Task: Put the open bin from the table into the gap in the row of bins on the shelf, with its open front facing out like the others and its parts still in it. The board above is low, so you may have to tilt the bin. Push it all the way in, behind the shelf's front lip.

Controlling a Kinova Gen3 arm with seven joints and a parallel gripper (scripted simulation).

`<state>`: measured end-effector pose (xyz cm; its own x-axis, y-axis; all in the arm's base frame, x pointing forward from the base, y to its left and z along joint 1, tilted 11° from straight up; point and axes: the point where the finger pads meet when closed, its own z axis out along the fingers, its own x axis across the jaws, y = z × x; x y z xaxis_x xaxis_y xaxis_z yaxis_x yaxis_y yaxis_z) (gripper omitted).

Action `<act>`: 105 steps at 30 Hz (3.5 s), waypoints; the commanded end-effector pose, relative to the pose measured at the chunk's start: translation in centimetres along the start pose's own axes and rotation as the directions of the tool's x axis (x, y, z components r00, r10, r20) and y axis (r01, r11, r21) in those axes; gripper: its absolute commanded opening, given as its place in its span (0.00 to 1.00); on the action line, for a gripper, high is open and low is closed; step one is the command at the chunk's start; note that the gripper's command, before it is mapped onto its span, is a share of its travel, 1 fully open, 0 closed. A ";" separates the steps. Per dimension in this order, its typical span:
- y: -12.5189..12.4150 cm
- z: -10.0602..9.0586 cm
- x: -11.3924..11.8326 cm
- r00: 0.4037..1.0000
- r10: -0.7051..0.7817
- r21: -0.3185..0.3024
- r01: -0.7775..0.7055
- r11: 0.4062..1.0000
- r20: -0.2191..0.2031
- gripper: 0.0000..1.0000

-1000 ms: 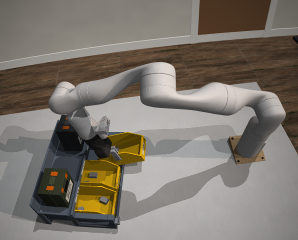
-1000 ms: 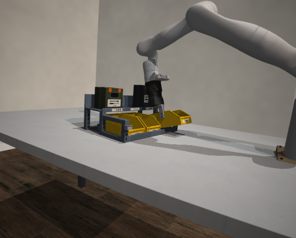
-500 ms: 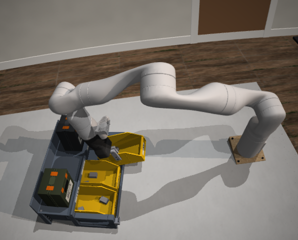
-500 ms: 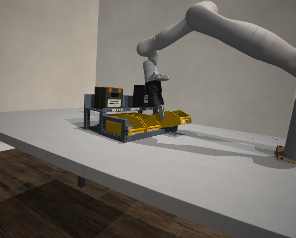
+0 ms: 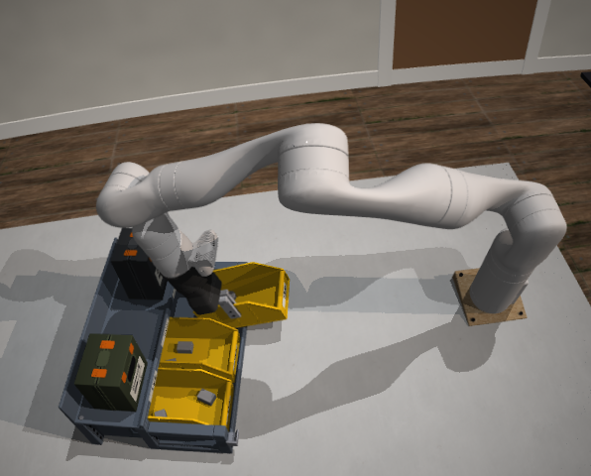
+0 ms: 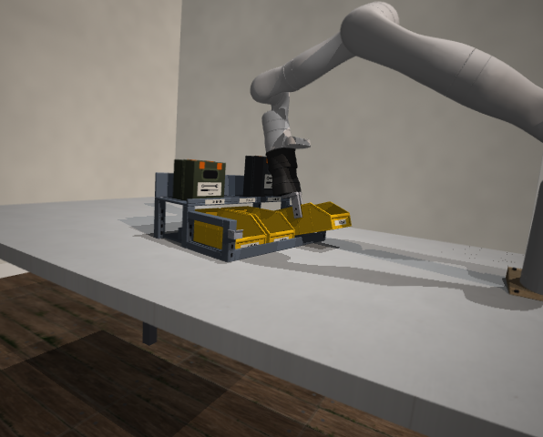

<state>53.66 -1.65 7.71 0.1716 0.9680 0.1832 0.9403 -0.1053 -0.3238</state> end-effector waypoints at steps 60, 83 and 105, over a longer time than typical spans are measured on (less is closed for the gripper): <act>1.2 -0.2 0.0 1.000 0.000 -0.054 0.000 0.999 0.000 0.00; 1.8 -0.3 0.0 1.000 0.000 -0.076 0.000 0.997 0.000 0.00; 1.8 -0.3 0.0 1.000 0.000 -0.076 0.000 0.997 0.000 0.00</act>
<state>55.32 -1.85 7.22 0.1716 0.9680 0.1832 0.9592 -0.1218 -0.2550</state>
